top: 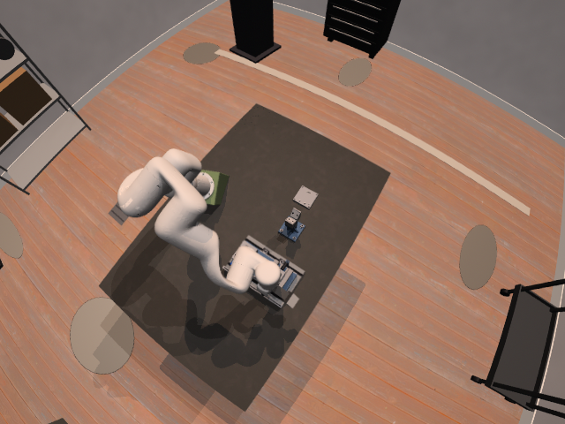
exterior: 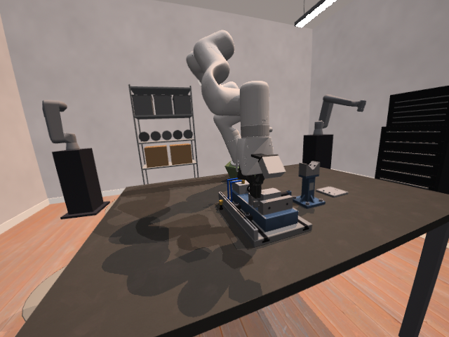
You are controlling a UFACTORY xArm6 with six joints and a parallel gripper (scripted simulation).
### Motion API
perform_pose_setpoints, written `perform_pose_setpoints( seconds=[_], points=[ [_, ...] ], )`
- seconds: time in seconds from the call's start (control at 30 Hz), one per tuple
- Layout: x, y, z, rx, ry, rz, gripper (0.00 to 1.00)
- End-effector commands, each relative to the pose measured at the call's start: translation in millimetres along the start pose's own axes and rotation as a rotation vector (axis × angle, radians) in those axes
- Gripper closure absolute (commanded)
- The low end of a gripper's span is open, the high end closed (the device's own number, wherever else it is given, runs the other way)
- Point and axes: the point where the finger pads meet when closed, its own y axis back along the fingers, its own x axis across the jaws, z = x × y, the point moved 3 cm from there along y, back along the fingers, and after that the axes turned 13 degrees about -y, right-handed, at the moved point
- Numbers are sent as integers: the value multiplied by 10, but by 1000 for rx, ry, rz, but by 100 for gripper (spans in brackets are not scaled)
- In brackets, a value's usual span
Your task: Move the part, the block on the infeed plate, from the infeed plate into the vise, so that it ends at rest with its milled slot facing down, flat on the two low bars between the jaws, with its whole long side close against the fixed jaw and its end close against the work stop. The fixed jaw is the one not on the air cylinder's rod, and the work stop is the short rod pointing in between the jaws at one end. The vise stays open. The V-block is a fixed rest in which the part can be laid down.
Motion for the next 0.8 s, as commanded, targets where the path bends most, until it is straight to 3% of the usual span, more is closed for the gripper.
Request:
perform_pose_setpoints(
  seconds=[0.0, 0.77],
  points=[
    [-12, 15, -11, 4, -1, 0, 100],
    [-67, 15, 2, 4, -1, 0, 100]
  ],
)
